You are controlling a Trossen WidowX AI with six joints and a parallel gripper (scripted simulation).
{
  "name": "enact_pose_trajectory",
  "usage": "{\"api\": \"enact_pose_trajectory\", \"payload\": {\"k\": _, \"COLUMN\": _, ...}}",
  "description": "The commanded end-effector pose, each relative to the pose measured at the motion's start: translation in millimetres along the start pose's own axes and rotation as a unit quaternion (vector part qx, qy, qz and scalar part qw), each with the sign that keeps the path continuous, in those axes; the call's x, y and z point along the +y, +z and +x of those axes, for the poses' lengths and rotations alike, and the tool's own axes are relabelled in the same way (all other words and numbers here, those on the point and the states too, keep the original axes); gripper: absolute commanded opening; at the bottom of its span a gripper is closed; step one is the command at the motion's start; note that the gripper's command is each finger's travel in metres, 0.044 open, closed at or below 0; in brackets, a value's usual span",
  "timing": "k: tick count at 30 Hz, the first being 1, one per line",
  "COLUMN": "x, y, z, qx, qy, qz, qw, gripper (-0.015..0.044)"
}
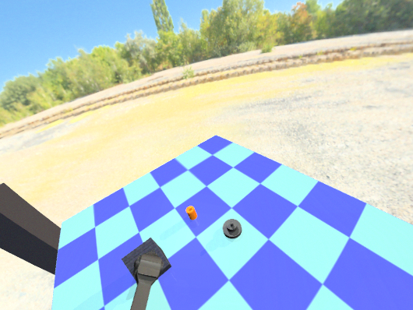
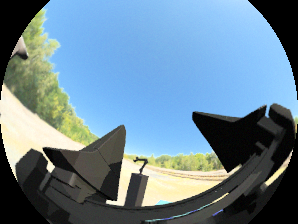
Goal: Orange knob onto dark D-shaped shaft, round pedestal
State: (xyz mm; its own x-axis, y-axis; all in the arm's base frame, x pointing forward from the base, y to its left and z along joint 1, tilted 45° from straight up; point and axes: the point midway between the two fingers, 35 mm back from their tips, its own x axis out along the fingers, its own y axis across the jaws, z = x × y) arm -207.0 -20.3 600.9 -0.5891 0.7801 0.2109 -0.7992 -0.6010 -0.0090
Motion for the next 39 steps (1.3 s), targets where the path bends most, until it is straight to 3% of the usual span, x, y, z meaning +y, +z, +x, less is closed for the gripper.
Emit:
{"api": "enact_pose_trajectory", "payload": {"k": 1, "x": 0, "y": 0, "z": 0, "qx": 0.0, "qy": 0.0, "qz": 0.0, "qw": 1.0, "gripper": 0.0426}}
{"api": "enact_pose_trajectory", "payload": {"k": 7, "x": -38, "y": 8, "z": 7, "qx": -0.015, "qy": -0.039, "qz": 0.037, "qw": 0.998, "gripper": 0.044}}
{"api": "enact_pose_trajectory", "payload": {"k": 19, "x": -215, "y": 1, "z": 21, "qx": -0.043, "qy": -0.212, "qz": 0.205, "qw": 0.955, "gripper": 0.044}}
{"api": "enact_pose_trajectory", "payload": {"k": 26, "x": -320, "y": -38, "z": 25, "qx": -0.025, "qy": -0.291, "qz": 0.295, "qw": 0.91, "gripper": 0.044}}
{"api": "enact_pose_trajectory", "payload": {"k": 33, "x": -416, "y": -105, "z": 15, "qx": 0.01, "qy": -0.398, "qz": 0.39, "qw": 0.83, "gripper": 0.044}}
{"api": "enact_pose_trajectory", "payload": {"k": 39, "x": -460, "y": -151, "z": 3, "qx": 0.04, "qy": -0.453, "qz": 0.426, "qw": 0.782, "gripper": 0.044}}
